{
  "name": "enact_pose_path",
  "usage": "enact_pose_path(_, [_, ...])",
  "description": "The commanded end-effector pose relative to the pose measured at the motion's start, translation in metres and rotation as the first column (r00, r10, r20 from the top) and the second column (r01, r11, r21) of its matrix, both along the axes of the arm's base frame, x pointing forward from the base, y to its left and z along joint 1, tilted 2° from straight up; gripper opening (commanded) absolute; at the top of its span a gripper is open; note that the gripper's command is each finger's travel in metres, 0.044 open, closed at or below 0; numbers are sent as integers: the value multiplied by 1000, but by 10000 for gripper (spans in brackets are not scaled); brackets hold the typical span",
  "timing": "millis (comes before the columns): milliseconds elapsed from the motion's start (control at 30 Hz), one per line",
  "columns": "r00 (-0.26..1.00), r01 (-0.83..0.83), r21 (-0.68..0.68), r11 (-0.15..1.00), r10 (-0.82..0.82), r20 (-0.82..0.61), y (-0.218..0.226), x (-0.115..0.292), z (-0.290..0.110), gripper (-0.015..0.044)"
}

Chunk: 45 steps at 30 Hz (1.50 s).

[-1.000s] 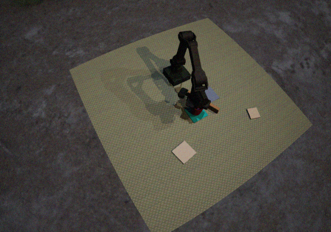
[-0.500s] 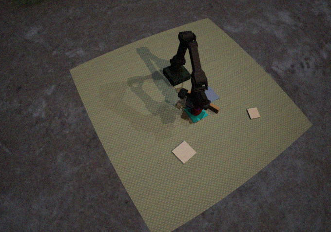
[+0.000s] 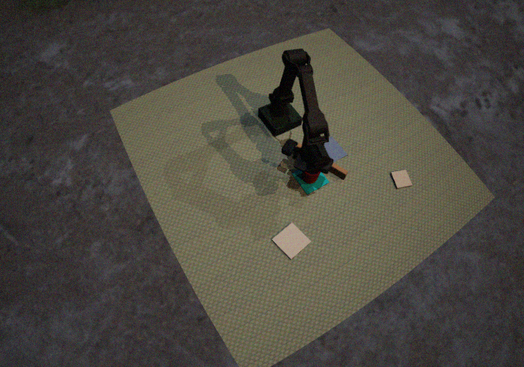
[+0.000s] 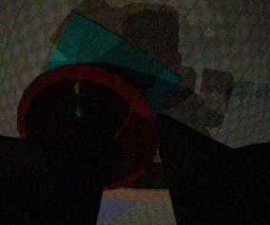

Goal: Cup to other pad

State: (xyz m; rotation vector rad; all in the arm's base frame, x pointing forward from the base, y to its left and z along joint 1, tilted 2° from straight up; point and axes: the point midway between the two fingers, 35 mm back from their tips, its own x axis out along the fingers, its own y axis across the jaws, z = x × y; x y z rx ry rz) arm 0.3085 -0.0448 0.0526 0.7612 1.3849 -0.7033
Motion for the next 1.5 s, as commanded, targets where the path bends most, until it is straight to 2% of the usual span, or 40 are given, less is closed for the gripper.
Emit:
enact_pose_path(0, [1000,0,0,1000,0,1,0,0,4,128])
enact_pose_path(1067, [1000,-4,4,1000,4,0,-2,-4,48,128])
enact_pose_path(1467, [1000,0,0,1000,0,-3,-3,-4,50,440])
